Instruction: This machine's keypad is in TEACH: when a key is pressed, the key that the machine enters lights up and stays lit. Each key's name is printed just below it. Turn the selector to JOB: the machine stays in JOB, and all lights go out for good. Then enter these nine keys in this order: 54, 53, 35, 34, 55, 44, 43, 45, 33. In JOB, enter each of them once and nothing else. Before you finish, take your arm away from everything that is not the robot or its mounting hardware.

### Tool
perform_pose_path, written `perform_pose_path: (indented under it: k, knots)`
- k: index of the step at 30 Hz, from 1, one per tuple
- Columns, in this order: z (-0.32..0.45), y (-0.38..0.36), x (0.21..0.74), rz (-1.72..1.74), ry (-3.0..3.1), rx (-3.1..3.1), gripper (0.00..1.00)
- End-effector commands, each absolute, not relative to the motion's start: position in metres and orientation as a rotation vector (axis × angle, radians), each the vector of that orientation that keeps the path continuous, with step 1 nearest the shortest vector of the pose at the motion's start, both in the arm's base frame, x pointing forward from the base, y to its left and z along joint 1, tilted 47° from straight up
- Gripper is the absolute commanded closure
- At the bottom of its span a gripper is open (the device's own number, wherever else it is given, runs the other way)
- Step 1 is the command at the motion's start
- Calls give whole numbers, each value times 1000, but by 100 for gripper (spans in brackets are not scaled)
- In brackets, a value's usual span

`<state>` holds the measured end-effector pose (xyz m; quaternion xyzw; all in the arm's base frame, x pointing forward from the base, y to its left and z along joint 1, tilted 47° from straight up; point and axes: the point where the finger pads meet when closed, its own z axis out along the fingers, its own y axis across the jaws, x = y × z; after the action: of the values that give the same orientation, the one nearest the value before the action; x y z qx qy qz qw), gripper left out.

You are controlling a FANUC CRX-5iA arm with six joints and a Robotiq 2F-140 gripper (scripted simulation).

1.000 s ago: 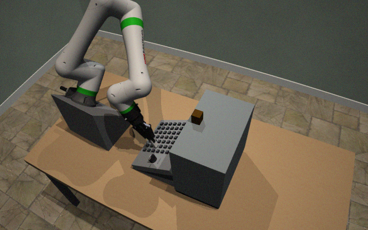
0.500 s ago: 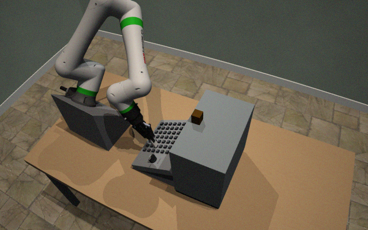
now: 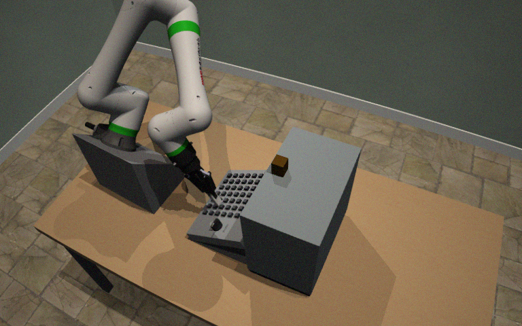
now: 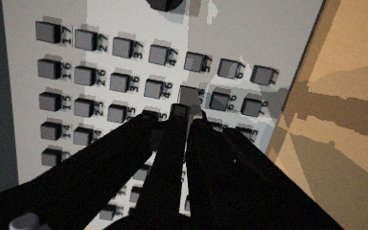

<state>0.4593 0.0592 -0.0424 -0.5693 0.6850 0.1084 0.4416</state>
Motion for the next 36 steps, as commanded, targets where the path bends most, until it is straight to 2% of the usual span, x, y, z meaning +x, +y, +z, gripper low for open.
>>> perform_pose_path:
  k: [1, 17, 36]
  knots:
    - [-39, 56, 457, 269, 1700, -1413, 100]
    - [-34, 51, 454, 269, 1700, -1413, 100]
    - [2, 63, 482, 269, 1700, -1413, 100]
